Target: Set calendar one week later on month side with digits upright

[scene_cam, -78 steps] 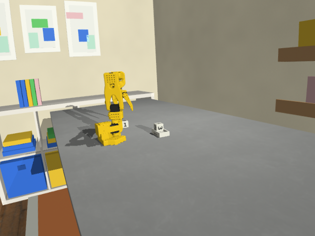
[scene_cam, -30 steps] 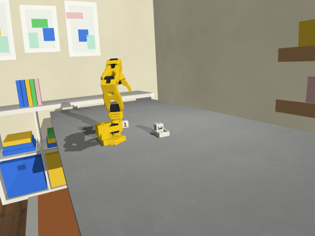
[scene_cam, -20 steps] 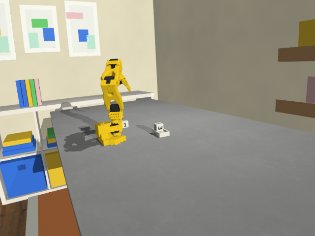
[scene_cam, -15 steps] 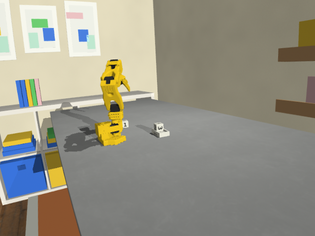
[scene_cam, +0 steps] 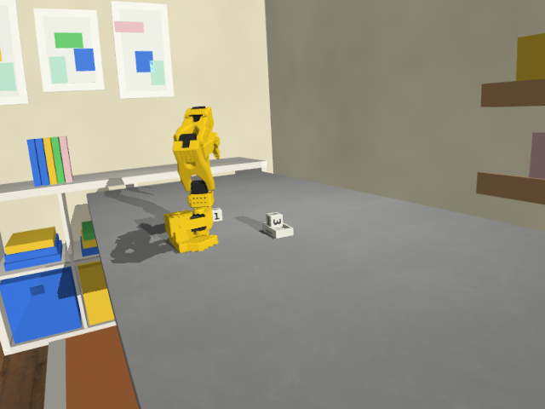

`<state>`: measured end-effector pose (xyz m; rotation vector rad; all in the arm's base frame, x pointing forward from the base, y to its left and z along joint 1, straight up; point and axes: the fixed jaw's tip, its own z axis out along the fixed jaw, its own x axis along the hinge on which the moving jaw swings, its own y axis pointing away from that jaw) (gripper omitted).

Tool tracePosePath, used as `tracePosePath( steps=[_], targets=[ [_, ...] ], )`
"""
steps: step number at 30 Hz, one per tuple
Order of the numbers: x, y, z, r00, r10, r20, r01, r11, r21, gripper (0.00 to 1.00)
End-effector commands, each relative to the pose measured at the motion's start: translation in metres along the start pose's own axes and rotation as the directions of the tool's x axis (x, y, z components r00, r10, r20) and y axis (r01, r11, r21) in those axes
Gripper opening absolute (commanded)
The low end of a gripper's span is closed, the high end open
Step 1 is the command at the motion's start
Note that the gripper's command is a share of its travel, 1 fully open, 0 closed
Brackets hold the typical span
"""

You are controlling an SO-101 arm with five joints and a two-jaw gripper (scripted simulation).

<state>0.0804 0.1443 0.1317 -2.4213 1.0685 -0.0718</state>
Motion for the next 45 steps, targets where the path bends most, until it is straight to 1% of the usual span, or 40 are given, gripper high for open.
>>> tracePosePath(
  steps=[1, 3, 6, 12, 18, 20, 24, 28, 39, 42, 45],
  targets=[
    [0.003, -0.005, -0.003, 0.988, -0.154, 0.001, 0.153, 0.987, 0.055, 0.35],
    [0.003, -0.005, -0.003, 0.988, -0.154, 0.001, 0.153, 0.987, 0.055, 0.35],
    [0.005, -0.004, -0.002, 0.966, -0.26, -0.008, 0.26, 0.964, 0.054, 0.35],
    [0.008, -0.004, 0.0, 0.901, -0.434, -0.023, 0.435, 0.899, 0.051, 0.35],
    [0.011, -0.003, 0.002, 0.836, -0.548, -0.033, 0.549, 0.835, 0.047, 0.35],
    [0.011, -0.003, 0.002, 0.836, -0.548, -0.033, 0.549, 0.835, 0.047, 0.35],
    [0.012, -0.003, 0.003, 0.805, -0.592, -0.037, 0.593, 0.804, 0.044, 0.35],
    [0.012, -0.003, 0.003, 0.787, -0.615, -0.039, 0.617, 0.786, 0.043, 0.35],
    [0.013, -0.003, 0.003, 0.78, -0.624, -0.039, 0.626, 0.779, 0.041, 0.35],
    [0.013, -0.002, 0.005, 0.78, -0.625, -0.033, 0.625, 0.78, 0.026, 0.35],
    [0.014, 0.0, 0.011, 0.78, -0.625, -0.016, 0.625, 0.781, -0.014, 0.35]
  ],
)
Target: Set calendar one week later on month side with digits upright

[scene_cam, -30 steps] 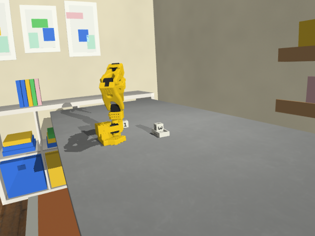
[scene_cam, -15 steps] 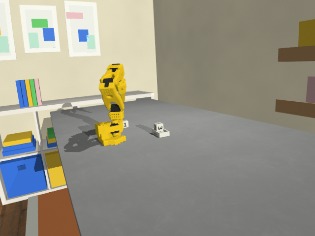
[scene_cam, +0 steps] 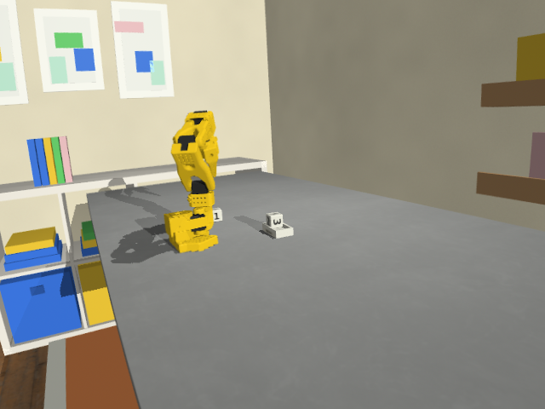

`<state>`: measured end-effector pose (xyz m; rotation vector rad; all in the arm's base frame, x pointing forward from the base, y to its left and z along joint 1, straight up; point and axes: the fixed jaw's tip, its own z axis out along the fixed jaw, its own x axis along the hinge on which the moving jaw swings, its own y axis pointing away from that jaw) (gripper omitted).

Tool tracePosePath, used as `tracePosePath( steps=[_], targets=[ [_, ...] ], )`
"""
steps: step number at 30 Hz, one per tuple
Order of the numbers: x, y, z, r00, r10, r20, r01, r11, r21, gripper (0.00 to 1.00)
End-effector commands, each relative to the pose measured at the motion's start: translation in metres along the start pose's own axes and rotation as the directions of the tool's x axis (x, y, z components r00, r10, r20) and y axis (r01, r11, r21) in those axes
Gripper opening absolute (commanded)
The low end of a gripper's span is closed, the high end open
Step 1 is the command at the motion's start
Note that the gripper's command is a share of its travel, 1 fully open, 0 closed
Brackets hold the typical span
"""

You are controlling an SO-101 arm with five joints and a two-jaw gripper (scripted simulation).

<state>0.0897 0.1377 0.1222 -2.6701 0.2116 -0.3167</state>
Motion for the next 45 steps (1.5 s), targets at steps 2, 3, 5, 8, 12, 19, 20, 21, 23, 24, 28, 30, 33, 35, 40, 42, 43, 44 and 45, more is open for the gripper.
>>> tracePosePath(
  steps=[2, 3, 5, 8, 12, 19, 20, 21, 23, 24, 28, 30, 33, 35, 40, 42, 43, 44, 45],
  targets=[
    [0.001, 0.002, 0.008, 1.0, 0.003, 0.019, -0.002, 0.999, -0.053, 0.35],
    [0.0, 0.004, 0.011, 1.0, 0.003, 0.029, -0.001, 0.997, -0.076, 0.35],
    [-0.002, 0.008, 0.018, 0.999, 0.006, 0.051, 0.001, 0.992, -0.129, 0.35],
    [-0.004, 0.013, 0.024, 0.997, 0.009, 0.075, 0.005, 0.983, -0.185, 0.35],
    [-0.007, 0.02, 0.034, 0.994, 0.017, 0.11, 0.013, 0.964, -0.266, 0.35],
    [-0.013, 0.034, 0.046, 0.986, 0.036, 0.162, 0.03, 0.921, -0.387, 0.35],
    [-0.013, 0.034, 0.047, 0.986, 0.037, 0.165, 0.032, 0.919, -0.394, 0.35],
    [-0.013, 0.035, 0.047, 0.985, 0.038, 0.167, 0.032, 0.917, -0.398, 0.35],
    [-0.013, 0.035, 0.048, 0.985, 0.038, 0.168, 0.033, 0.915, -0.402, 0.35],
    [-0.013, 0.035, 0.048, 0.985, 0.038, 0.168, 0.033, 0.915, -0.402, 0.35],
    [-0.013, 0.035, 0.048, 0.985, 0.038, 0.168, 0.033, 0.915, -0.402, 0.35],
    [-0.013, 0.035, 0.048, 0.985, 0.038, 0.168, 0.033, 0.915, -0.402, 0.35],
    [-0.013, 0.035, 0.048, 0.985, 0.038, 0.168, 0.033, 0.915, -0.402, 0.35],
    [-0.013, 0.035, 0.048, 0.985, 0.038, 0.168, 0.033, 0.915, -0.402, 0.35],
    [-0.013, 0.035, 0.048, 0.985, 0.038, 0.168, 0.033, 0.915, -0.402, 0.35],
    [-0.013, 0.035, 0.048, 0.985, 0.038, 0.168, 0.033, 0.915, -0.402, 0.35],
    [-0.013, 0.035, 0.048, 0.985, 0.038, 0.168, 0.033, 0.915, -0.402, 0.35],
    [-0.012, 0.039, 0.05, 0.983, 0.061, 0.17, 0.019, 0.902, -0.431, 0.35],
    [-0.012, 0.039, 0.05, 0.983, 0.061, 0.17, 0.019, 0.902, -0.431, 0.35]
  ],
)
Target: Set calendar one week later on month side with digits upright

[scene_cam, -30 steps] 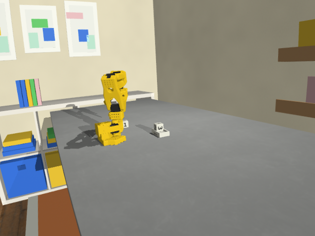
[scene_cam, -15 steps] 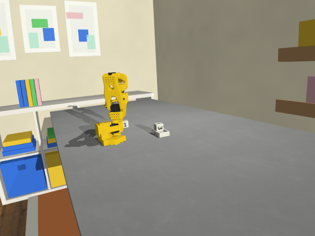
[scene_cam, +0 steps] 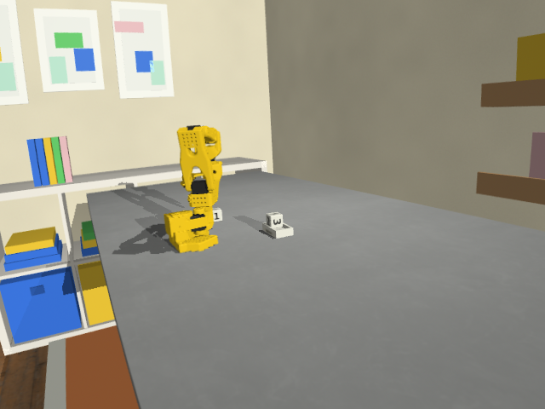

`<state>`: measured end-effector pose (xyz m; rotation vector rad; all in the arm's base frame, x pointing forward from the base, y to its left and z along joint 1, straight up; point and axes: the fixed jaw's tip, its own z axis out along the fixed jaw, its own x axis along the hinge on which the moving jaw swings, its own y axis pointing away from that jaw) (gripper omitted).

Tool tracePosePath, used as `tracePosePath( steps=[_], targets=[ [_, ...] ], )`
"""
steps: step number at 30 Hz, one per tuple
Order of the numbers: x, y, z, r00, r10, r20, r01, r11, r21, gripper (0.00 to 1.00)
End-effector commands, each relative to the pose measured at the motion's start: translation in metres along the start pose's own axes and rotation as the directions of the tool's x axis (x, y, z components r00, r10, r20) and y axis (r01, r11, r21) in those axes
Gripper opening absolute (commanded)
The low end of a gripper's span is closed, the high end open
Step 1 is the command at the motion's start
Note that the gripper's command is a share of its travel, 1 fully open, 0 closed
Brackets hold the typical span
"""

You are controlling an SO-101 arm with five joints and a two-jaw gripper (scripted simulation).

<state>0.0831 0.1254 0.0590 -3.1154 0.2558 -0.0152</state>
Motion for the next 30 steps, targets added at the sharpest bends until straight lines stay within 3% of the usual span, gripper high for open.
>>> tracePosePath(
  steps=[1, 20, 30],
  targets=[
    [0.0042, -0.0011, 0.0005, 1.0, 0.017, 0.0, -0.017, 1.0, 0.002, 0.35],
    [0.0042, -0.0011, 0.001, 1.0, 0.017, 0.0, -0.017, 1.0, 0.002, 0.35],
    [0.0046, -0.002, 0.0091, 1.0, 0.017, 0.0, -0.017, 1.0, 0.002, 0.35]
  ],
)
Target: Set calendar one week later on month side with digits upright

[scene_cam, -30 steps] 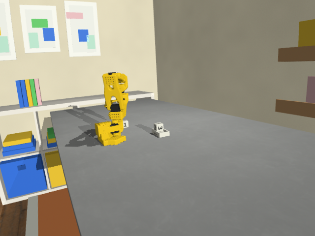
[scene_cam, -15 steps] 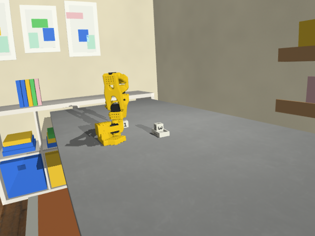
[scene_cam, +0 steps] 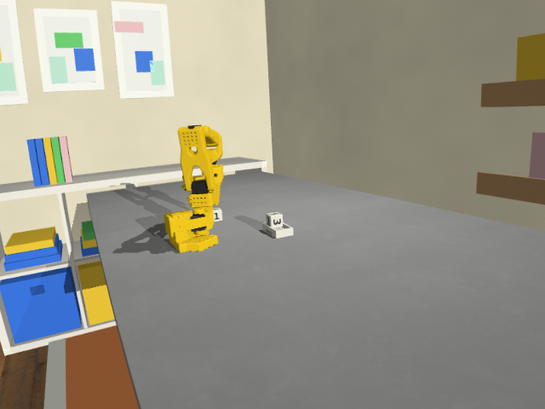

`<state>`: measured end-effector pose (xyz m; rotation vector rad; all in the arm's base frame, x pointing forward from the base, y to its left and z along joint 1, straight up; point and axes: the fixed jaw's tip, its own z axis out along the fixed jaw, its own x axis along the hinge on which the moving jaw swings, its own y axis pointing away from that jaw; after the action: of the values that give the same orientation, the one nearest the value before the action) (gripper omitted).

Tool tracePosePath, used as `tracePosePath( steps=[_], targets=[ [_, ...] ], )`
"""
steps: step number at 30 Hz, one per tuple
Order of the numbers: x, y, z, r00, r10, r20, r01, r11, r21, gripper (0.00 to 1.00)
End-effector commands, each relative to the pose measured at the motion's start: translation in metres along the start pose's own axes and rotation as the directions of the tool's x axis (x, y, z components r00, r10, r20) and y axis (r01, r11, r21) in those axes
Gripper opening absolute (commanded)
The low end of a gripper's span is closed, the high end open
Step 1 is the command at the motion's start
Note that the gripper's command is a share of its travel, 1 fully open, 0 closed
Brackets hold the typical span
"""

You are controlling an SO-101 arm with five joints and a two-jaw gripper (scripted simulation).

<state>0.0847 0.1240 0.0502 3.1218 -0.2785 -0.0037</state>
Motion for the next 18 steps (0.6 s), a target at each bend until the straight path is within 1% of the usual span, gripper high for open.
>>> tracePosePath(
  steps=[1, 4, 16, 18],
  targets=[
    [0.003, -0.003, 0.0, 1.0, 0.003, -0.01, -0.003, 1.0, 0.026, 0.35],
    [0.003, -0.004, 0.003, 1.0, 0.003, -0.01, -0.003, 1.0, 0.026, 0.35],
    [0.003, -0.004, 0.022, 1.0, 0.003, -0.01, -0.003, 1.0, 0.026, 0.35],
    [0.003, -0.004, 0.024, 1.0, 0.003, -0.01, -0.003, 1.0, 0.026, 0.35]
  ],
)
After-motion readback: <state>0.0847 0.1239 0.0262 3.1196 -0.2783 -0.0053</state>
